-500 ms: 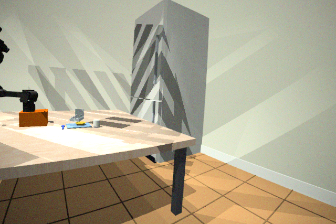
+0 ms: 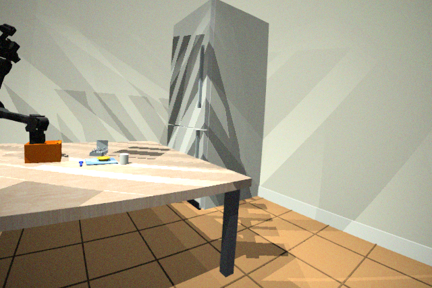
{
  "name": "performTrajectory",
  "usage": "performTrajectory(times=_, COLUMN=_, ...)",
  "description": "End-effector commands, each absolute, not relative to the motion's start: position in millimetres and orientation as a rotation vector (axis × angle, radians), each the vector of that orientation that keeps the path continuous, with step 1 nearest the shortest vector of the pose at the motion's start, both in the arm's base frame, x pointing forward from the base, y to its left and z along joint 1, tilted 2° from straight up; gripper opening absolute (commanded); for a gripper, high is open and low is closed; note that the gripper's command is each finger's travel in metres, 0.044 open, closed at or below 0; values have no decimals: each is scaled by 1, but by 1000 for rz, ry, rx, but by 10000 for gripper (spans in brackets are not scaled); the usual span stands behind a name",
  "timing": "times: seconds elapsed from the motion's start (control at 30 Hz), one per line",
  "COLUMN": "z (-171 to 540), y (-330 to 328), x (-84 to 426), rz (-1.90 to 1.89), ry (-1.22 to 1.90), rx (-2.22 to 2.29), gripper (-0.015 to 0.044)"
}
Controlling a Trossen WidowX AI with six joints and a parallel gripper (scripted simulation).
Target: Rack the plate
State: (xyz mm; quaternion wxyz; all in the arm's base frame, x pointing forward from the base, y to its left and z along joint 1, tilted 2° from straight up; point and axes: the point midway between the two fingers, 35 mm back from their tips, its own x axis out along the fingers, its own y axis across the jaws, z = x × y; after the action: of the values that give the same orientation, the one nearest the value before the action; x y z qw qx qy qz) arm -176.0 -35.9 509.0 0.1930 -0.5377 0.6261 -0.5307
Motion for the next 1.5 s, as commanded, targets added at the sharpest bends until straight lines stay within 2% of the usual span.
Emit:
performTrajectory(times=0.0, z=520, y=-54, x=-148, rz=-1468, ry=1690, rx=-1566, gripper=400)
performTrajectory(times=0.43, z=527, y=-119, x=-43, rz=-1290, ry=1449, rx=-1672, gripper=400)
performTrajectory(times=0.9, z=500, y=-169, x=52, rz=-1068, ry=1308, rx=-1676, gripper=400)
performTrajectory(times=1.47, z=429, y=-211, x=176, rz=-740, ry=1111, rx=-1512, gripper=400)
